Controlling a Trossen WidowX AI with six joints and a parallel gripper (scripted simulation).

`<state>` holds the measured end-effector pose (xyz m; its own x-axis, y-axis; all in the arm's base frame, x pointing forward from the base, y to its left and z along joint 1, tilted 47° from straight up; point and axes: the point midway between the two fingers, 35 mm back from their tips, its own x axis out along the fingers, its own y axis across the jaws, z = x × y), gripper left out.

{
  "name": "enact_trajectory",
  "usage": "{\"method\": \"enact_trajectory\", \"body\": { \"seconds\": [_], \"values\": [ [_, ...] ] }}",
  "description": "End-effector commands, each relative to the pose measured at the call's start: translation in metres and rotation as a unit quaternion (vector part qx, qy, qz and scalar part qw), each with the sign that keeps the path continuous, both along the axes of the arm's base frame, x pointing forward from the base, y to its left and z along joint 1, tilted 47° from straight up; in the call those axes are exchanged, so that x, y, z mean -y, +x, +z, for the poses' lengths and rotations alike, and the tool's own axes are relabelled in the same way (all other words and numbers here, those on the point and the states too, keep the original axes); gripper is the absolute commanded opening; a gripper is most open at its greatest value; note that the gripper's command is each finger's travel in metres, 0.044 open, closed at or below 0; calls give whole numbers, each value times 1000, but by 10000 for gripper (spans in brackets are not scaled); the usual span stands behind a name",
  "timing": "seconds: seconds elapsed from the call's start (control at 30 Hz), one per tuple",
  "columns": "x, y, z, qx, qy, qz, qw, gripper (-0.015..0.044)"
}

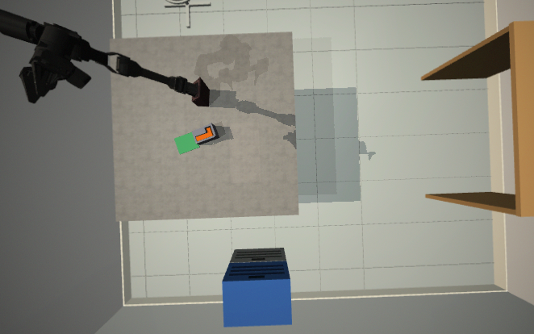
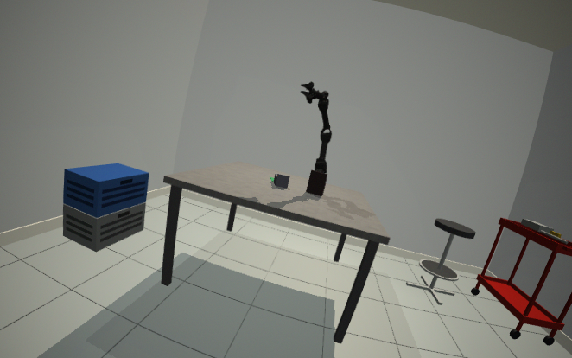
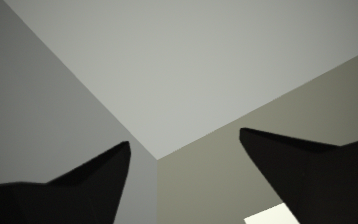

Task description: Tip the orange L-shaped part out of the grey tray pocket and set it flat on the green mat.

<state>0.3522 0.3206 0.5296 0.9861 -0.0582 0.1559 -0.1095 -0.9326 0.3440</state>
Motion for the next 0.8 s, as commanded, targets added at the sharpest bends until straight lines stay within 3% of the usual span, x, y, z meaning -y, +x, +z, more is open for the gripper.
{"method": "enact_trajectory", "body": {
  "seconds": [0.0,0.07,0.17,0.23,0.37,0.57,0.77],
  "values": [
    [-2,3,-5,-5,-16,-1,1000,374],
    [-7,10,-21,-21,-72,-2,997,321],
    [-19,37,-82,-82,-252,-6,964,242],
    [-21,46,-106,-105,-313,-5,944,190],
    [-17,66,-171,-166,-471,6,866,180],
    [9,84,-288,-266,-694,65,667,180],
    [59,73,-396,-339,-827,169,415,180]
  ]
}}
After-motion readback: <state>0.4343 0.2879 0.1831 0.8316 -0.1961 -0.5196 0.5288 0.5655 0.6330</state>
